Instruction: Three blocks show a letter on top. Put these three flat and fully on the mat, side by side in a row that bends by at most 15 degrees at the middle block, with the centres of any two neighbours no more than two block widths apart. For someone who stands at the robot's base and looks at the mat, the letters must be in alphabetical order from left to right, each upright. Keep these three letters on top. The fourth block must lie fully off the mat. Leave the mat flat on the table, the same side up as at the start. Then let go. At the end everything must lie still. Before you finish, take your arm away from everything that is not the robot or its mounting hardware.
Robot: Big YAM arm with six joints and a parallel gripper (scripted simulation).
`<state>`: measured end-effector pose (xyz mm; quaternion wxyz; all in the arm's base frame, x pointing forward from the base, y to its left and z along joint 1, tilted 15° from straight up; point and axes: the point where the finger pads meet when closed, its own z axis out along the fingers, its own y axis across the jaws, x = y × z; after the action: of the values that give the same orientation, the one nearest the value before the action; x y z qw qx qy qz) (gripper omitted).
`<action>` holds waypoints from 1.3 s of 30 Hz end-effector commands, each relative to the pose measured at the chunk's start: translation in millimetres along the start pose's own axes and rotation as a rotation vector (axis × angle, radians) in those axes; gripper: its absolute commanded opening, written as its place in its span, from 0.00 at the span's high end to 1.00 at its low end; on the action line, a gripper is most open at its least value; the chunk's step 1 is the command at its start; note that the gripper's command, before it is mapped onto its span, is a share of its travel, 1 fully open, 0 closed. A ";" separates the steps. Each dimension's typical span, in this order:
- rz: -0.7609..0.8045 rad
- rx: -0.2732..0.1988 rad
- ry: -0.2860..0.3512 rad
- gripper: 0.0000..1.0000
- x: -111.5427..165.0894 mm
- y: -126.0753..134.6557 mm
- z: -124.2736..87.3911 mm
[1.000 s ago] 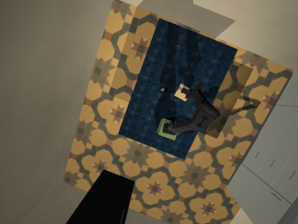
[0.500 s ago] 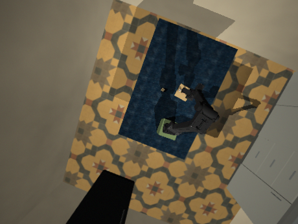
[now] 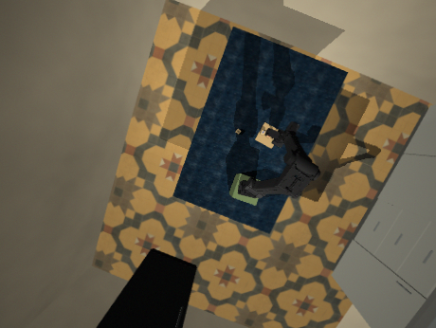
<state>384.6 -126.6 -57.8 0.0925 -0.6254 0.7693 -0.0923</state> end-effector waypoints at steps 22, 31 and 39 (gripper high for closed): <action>0.002 0.022 0.003 0.43 6.1 -7.4 -50.9; 0.005 0.000 0.000 0.00 6.1 -2.5 -41.3; 0.002 0.023 0.003 0.00 6.2 -8.1 -52.9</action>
<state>372.6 -125.5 -18.7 0.0910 -0.6252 0.7698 -0.0909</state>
